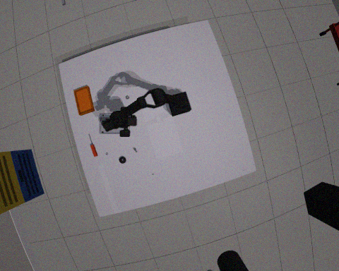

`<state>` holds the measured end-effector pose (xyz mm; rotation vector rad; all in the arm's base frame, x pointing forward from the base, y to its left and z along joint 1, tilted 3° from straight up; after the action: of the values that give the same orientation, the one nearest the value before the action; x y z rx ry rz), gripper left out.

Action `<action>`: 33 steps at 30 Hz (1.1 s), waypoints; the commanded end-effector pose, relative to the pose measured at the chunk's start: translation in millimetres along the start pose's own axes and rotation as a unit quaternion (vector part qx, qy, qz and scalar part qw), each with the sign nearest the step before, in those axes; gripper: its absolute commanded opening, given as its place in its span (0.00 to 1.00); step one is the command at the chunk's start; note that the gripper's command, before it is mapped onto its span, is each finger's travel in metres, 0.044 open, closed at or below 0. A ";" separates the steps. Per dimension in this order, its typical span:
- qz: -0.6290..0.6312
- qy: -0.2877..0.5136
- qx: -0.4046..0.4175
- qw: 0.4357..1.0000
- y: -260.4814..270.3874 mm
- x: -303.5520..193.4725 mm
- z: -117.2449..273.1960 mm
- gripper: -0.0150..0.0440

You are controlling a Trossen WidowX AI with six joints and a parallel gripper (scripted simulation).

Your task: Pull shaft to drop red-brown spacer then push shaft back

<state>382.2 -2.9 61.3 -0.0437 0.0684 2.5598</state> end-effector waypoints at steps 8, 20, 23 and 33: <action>0.002 -0.002 -0.002 1.000 -0.7 0.2 -12.0 1.00; 0.002 -0.002 -0.002 1.000 -0.9 0.7 -31.6 1.00; 0.002 -0.002 -0.001 1.000 -0.8 0.9 -36.5 1.00; 0.002 -0.002 -0.001 1.000 -0.7 1.3 -42.1 1.00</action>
<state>382.1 -4.4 20.0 -0.0404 0.0694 2.5599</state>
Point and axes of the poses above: the point midway between the two fingers, 35 mm back from their tips, its own z axis back along the fingers, its own y axis across the jaws, x = y × z, the point moved 1 cm from there along z, back along the fingers, and after that the axes turned 11 degrees about -z, right-handed, at the moved point
